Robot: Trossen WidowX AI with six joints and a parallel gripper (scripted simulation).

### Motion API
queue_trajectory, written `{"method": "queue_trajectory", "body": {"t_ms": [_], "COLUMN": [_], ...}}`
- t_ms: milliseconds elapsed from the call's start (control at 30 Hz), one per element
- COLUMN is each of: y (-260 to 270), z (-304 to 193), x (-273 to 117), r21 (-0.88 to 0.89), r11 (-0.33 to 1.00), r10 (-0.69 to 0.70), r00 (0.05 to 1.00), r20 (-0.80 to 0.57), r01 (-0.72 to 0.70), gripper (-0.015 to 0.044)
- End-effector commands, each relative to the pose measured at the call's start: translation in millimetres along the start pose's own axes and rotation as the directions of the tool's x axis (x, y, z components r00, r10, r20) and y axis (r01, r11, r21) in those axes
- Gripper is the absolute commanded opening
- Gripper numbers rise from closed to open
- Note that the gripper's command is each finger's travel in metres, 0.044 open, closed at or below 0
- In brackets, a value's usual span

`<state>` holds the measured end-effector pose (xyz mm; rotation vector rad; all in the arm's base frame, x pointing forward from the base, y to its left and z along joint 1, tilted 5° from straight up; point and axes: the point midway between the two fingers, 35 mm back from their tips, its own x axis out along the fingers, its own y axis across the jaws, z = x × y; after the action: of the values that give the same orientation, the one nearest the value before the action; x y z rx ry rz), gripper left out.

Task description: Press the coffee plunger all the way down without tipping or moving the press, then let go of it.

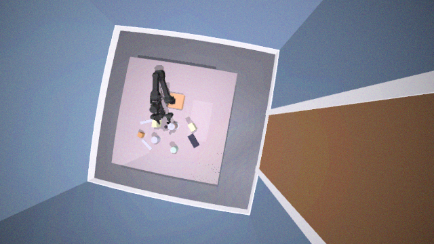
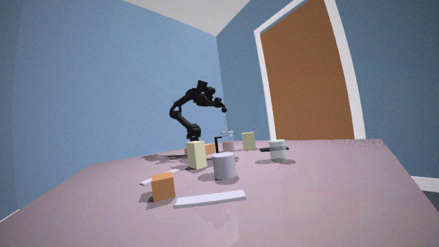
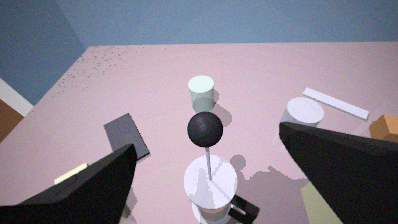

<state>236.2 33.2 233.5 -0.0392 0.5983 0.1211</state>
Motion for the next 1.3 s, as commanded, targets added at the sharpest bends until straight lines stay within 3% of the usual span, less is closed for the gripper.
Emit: {"method": "queue_trajectory", "body": {"t_ms": [0,933,1267], "y": [-0.6,-0.6,-0.6], "z": [-6.2,-6.3,-6.3], "x": [2.4,42.2,42.2], "r21": [-0.008,-0.009,-0.009], "r11": [1.000,1.000,1.000], "r10": [-0.006,-0.004,-0.004], "r00": [1.000,1.000,1.000], "r20": [0.005,0.009,0.009], "r01": [0.006,0.005,0.005], "gripper": [0.0440,0.0440,0.0177]}}
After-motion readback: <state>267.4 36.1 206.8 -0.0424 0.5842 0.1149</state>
